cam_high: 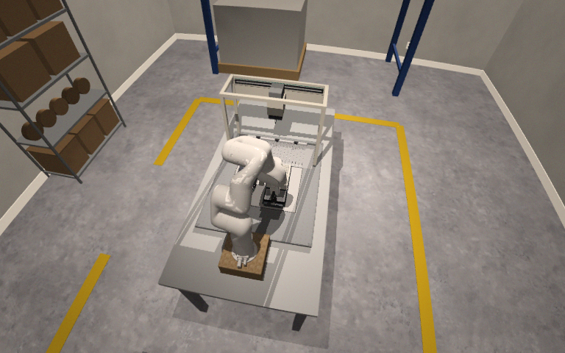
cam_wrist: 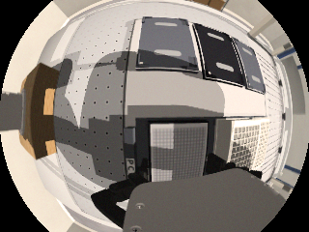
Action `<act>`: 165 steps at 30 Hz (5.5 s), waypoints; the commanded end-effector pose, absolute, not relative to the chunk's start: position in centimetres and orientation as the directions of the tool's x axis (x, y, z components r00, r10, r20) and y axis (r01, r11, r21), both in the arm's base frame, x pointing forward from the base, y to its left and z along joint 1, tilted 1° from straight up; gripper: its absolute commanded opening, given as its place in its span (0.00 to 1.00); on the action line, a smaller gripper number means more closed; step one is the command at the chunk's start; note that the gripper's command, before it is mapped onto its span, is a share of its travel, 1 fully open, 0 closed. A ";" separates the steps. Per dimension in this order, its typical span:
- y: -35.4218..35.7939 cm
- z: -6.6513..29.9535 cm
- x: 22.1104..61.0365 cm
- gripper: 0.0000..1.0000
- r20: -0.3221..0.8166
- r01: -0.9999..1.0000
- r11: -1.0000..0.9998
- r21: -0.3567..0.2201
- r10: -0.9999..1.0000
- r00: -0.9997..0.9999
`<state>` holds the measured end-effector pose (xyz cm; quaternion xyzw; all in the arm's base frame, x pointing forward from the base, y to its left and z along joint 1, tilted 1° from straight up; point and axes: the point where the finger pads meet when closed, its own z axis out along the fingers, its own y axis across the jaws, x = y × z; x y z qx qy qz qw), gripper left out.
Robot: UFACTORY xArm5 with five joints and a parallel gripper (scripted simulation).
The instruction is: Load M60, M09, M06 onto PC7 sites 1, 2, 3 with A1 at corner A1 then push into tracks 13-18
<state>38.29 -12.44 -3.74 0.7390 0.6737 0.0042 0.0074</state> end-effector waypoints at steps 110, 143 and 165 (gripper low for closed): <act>-4.5 6.3 47.8 1.00 0.009 0.992 -0.121 0.024 0.993 0.121; -3.2 4.5 49.4 1.00 0.009 0.992 -0.121 0.024 0.993 0.121; -3.2 1.2 49.5 1.00 0.009 0.992 -0.121 0.024 0.993 0.121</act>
